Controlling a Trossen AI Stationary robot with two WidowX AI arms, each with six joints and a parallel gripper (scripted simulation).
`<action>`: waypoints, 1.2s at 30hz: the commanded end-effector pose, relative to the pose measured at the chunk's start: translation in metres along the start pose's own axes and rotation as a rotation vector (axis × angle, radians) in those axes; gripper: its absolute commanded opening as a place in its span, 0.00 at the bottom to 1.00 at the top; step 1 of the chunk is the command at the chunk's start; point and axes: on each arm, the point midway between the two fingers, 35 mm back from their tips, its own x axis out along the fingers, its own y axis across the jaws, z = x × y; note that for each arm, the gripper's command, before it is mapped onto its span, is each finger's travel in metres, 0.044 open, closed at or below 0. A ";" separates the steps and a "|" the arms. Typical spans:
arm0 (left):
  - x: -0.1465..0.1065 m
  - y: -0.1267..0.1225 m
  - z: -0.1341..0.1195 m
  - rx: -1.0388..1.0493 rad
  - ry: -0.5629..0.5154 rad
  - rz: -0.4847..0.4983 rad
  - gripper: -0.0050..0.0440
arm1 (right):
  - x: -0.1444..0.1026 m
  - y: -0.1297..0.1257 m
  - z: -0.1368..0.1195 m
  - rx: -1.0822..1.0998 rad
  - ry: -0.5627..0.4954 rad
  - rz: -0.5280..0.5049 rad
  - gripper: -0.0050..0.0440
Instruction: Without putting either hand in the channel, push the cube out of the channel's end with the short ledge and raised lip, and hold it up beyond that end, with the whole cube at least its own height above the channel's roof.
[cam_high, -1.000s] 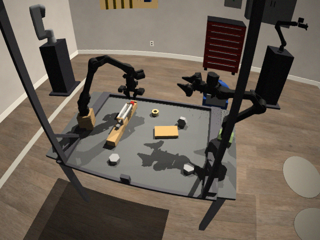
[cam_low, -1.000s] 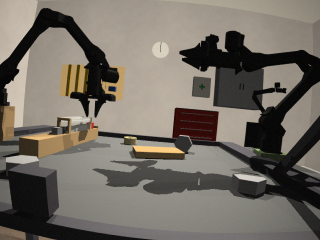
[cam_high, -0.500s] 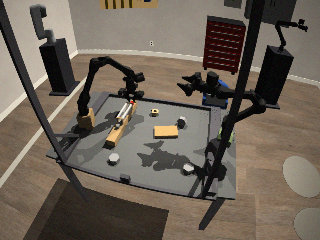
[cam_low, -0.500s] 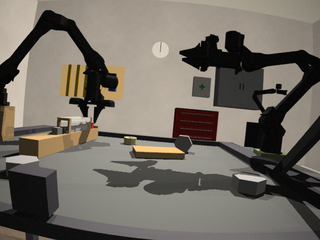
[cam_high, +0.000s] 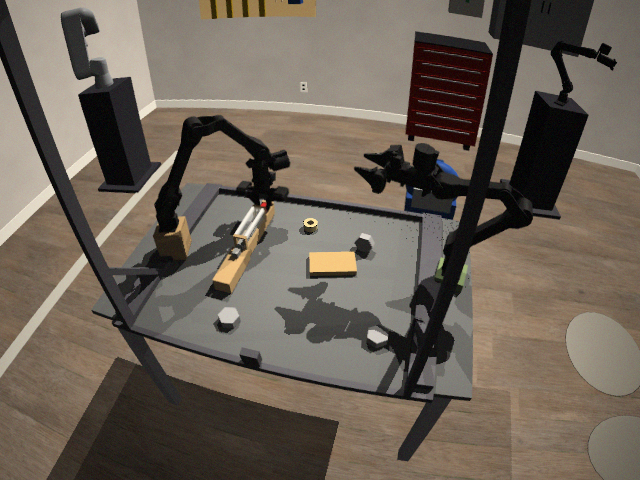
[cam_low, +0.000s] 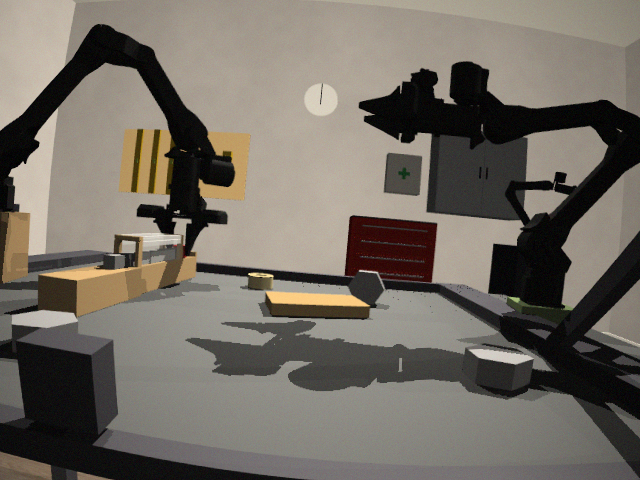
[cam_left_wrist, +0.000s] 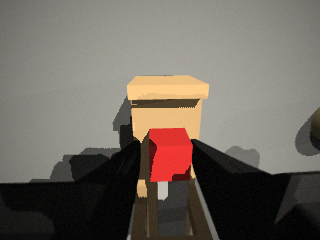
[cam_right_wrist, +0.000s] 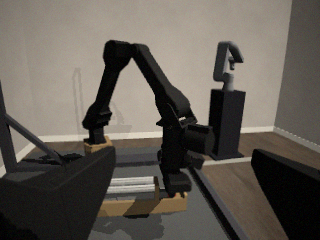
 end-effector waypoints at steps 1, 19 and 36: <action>-0.005 -0.003 0.004 -0.005 -0.014 -0.010 0.45 | -0.001 0.000 0.007 0.000 -0.017 0.000 0.92; -0.007 -0.004 0.004 -0.005 -0.013 -0.009 0.45 | -0.001 0.000 0.007 0.000 -0.017 0.000 0.92; -0.007 -0.003 0.004 -0.005 -0.013 -0.009 0.45 | -0.001 0.000 0.007 0.000 -0.017 0.000 0.92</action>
